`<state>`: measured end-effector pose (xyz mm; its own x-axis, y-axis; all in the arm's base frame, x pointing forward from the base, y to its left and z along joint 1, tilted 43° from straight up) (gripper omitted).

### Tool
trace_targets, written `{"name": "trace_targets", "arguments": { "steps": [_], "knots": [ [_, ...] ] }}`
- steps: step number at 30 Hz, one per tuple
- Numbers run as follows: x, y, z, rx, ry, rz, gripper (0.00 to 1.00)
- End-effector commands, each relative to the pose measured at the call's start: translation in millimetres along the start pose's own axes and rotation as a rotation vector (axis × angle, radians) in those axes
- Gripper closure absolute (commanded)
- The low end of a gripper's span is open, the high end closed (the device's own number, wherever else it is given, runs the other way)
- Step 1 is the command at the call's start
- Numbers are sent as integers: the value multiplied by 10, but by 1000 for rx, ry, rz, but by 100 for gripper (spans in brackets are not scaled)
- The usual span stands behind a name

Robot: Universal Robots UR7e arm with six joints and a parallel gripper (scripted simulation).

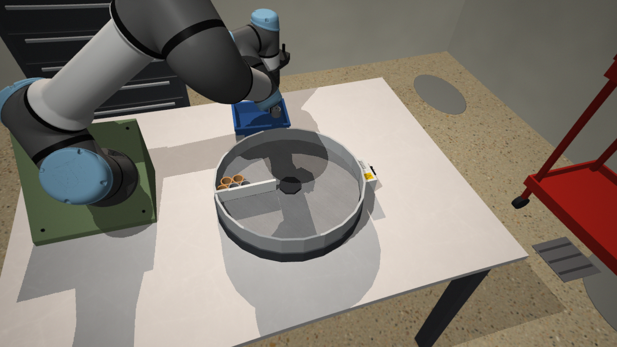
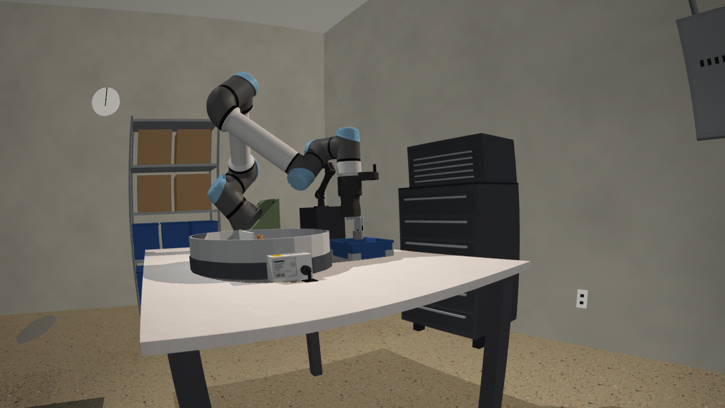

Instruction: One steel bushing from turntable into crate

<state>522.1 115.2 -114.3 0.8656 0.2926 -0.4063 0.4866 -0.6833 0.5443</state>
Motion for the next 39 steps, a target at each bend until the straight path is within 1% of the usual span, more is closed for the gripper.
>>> {"name": "trace_targets", "arguments": {
  "steps": [1,4,16,21,33,39],
  "knots": [
    [2,1,27,0,1,0,100],
    [2,1,78,0,1,0,100],
    [2,1,78,0,1,0,100],
    [2,1,161,0,1,0,100],
    [2,1,161,0,1,0,100],
    [2,1,244,0,1,0,100]
  ]
}}
Point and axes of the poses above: the point where the finger pads meet when closed, its own z axis out along the fingers, its own y axis across the jaws, x = y × z, the point moved 8 cm from there along -z, back along the fingers, and after that the axes turned 3 degrees about z, right-handed, at the moved point
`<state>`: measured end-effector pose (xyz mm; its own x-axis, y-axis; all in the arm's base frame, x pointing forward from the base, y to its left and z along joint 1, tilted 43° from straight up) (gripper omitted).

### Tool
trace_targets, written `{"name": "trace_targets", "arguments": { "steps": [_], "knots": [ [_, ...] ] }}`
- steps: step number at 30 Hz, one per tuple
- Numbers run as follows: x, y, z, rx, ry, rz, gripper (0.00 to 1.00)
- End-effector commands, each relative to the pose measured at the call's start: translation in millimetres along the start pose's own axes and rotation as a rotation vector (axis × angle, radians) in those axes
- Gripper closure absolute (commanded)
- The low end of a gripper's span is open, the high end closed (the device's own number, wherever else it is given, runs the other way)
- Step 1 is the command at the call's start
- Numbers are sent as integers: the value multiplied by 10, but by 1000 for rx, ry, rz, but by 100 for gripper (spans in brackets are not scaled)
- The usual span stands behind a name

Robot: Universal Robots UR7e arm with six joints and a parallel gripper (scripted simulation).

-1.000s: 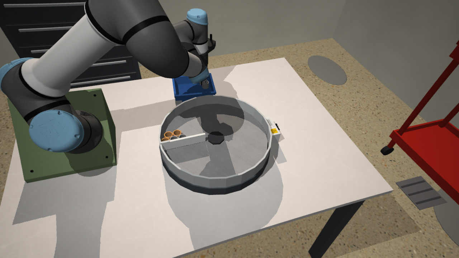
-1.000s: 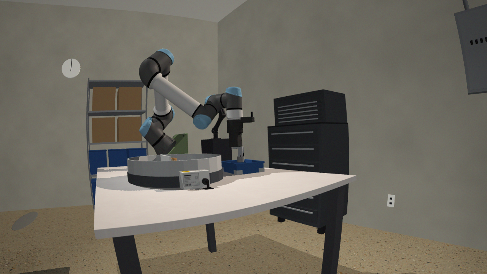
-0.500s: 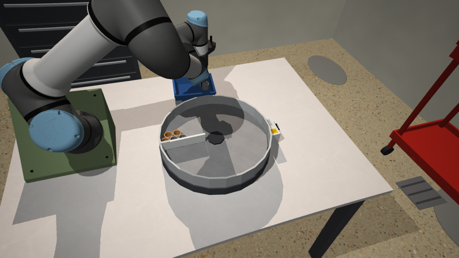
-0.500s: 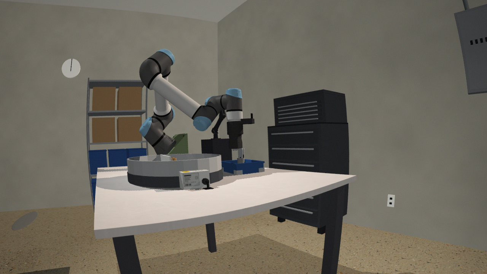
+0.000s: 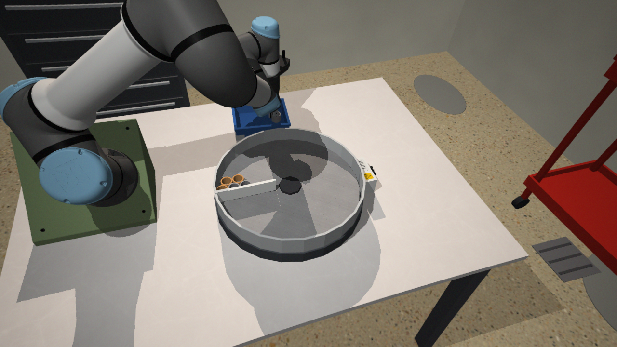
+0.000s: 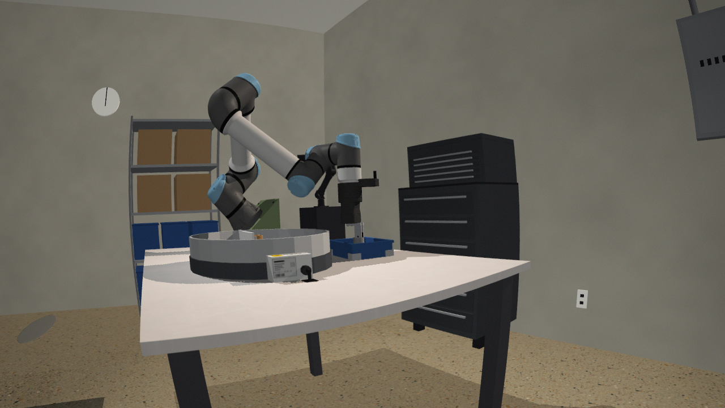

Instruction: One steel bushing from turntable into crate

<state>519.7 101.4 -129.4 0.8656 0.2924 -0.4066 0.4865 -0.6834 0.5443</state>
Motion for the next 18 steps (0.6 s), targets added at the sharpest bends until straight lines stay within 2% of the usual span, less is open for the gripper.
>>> {"name": "trace_targets", "arguments": {
  "steps": [1,11,18],
  "knots": [
    [3,1,37,0,2,0,100],
    [3,1,37,0,2,0,100],
    [3,1,120,0,2,0,100]
  ]
}}
Point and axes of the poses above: the point where the finger pads meet when closed, its own z axis out along the fingers, its own y axis across the jaws, x = y × z, the point moved 8 cm from there along -z, back along the fingers, and after that the axes turned 3 degrees about z, right-handed, at the moved point
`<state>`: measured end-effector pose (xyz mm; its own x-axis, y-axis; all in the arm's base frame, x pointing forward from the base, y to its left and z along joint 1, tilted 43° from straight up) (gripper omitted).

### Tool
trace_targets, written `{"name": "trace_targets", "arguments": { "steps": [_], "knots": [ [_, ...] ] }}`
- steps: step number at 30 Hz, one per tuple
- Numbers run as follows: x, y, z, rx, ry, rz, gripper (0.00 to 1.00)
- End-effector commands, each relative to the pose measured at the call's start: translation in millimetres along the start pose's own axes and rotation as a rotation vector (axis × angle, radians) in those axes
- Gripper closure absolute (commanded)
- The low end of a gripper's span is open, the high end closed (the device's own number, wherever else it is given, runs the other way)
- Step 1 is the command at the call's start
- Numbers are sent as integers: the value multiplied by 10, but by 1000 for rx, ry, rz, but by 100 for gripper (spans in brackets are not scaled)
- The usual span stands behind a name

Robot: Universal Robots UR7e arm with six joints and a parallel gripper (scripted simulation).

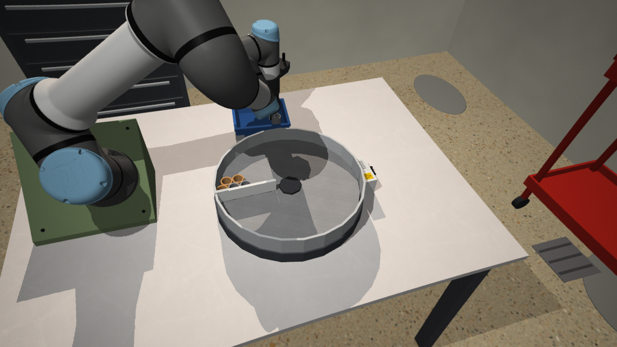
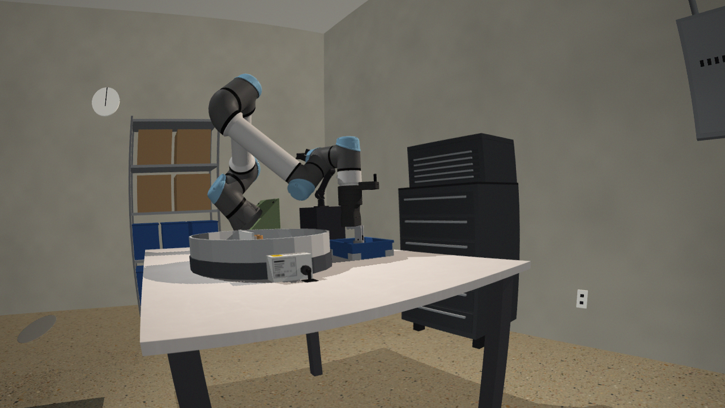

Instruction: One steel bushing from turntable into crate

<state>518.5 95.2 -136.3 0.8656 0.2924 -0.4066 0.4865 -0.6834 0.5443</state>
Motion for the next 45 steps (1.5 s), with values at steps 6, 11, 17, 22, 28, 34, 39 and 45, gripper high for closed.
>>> {"name": "trace_targets", "arguments": {
  "steps": [6,11,17,22,28,34,39,45],
  "knots": [
    [3,1,27,0,2,0,100],
    [3,1,42,0,2,0,100],
    [3,1,110,0,2,0,100],
    [3,1,110,0,2,0,100],
    [3,1,125,0,2,0,100],
    [3,1,193,0,2,0,100],
    [3,1,193,0,2,0,100],
    [3,1,199,0,2,0,100]
  ]
}}
Point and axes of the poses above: the point where the finger pads meet when closed, its own z axis out along the fingers, its own y axis across the jaws, x = y × z, the point moved 8 cm from there along -z, back along the fingers, and after that the axes turned 3 degrees about z, right-handed, at the moved point
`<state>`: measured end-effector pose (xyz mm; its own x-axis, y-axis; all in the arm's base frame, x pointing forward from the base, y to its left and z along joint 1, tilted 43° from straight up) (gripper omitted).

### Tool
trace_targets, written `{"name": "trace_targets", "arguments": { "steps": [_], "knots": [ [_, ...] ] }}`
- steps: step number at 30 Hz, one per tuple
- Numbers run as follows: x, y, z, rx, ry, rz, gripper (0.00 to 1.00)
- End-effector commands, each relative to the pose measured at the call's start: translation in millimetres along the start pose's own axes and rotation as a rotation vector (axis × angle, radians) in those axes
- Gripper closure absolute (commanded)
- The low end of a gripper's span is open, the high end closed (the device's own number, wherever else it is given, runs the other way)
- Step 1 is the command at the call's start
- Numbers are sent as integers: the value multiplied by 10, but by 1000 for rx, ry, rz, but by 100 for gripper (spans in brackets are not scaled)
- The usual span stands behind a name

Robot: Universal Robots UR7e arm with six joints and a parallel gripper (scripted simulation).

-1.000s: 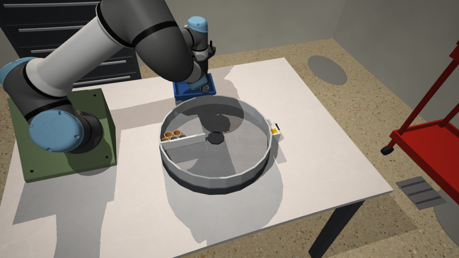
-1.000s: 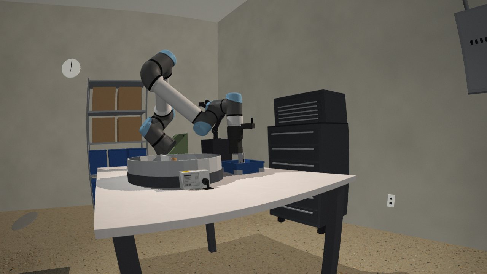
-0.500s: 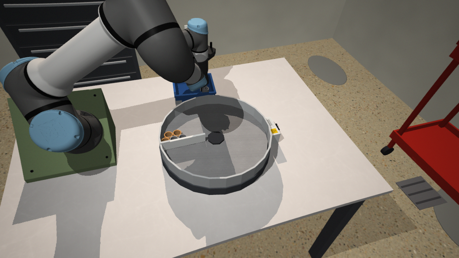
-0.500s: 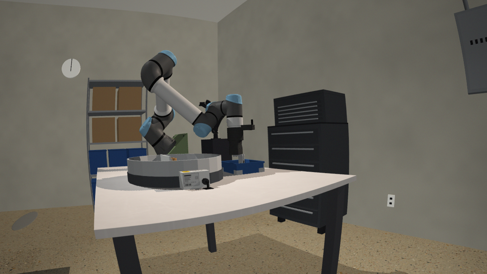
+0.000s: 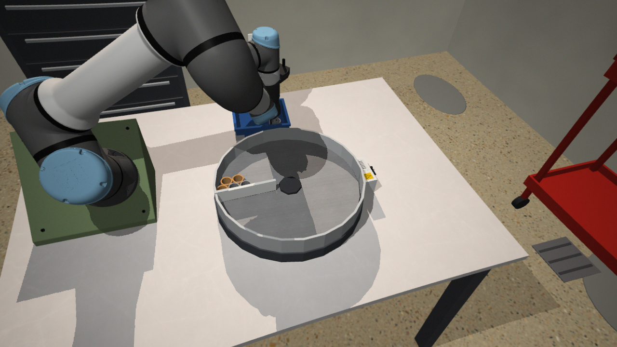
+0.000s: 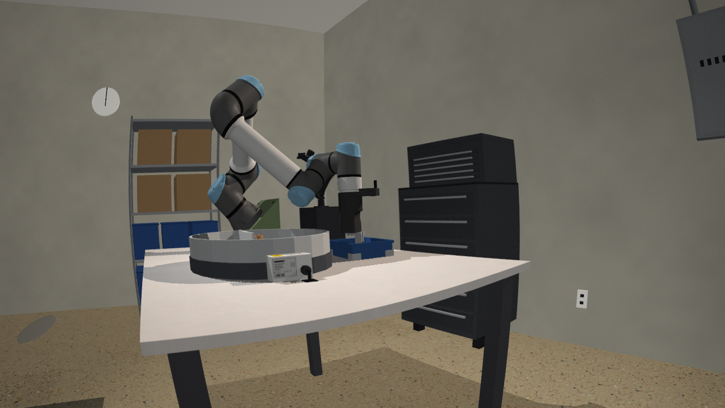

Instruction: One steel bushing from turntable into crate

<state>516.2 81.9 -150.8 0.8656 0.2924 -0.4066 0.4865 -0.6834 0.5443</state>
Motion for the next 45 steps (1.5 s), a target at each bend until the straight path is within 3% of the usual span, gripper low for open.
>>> {"name": "trace_targets", "arguments": {
  "steps": [1,16,17,45],
  "knots": [
    [2,1,8,0,2,0,100],
    [2,1,30,-1,2,0,100],
    [2,1,29,-1,2,0,58],
    [2,1,29,-1,2,0,58]
  ]
}}
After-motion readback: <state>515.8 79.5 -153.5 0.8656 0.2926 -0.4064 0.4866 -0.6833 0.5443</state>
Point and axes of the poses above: the point where the finger pads meet when closed, its own z axis out along the fingers, its own y axis across the jaws, x = y × z, the point moved 8 cm from there along -z, back along the fingers, and after that the axes turned 3 degrees about z, right-handed, at the moved point
